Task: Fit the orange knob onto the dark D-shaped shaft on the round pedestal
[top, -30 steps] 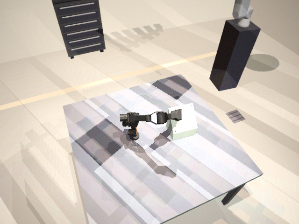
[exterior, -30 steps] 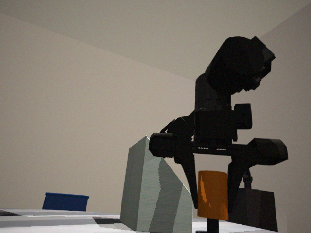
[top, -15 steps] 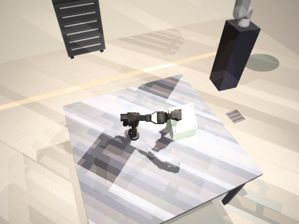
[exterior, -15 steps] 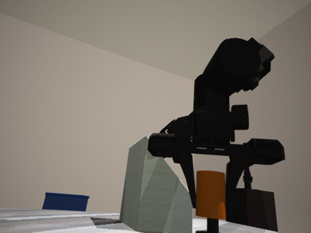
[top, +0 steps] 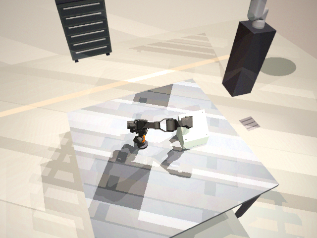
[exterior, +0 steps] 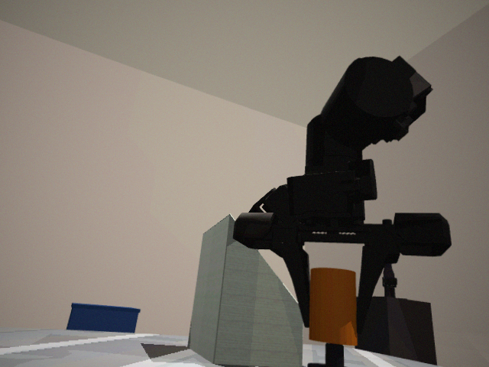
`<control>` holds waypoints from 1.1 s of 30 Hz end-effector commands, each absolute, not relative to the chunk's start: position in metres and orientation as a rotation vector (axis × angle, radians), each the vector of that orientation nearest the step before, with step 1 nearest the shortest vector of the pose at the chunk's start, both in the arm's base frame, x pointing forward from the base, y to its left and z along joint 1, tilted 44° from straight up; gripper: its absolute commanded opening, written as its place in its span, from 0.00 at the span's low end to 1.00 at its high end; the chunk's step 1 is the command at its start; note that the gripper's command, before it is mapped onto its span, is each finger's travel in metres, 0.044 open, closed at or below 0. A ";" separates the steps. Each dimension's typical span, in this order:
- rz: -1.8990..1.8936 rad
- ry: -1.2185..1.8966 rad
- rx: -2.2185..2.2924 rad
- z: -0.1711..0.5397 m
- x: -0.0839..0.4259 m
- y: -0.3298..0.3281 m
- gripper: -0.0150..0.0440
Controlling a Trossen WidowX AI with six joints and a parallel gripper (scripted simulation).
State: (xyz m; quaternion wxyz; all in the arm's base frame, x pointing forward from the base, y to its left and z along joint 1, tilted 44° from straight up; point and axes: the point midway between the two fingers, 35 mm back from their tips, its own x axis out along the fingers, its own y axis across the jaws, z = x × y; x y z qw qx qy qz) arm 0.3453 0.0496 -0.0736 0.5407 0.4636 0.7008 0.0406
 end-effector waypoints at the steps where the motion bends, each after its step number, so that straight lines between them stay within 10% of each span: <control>1: 0.088 1.664 1.109 -0.073 0.350 0.049 0.25; 33: 0.088 1.664 1.109 -0.075 0.346 0.050 0.25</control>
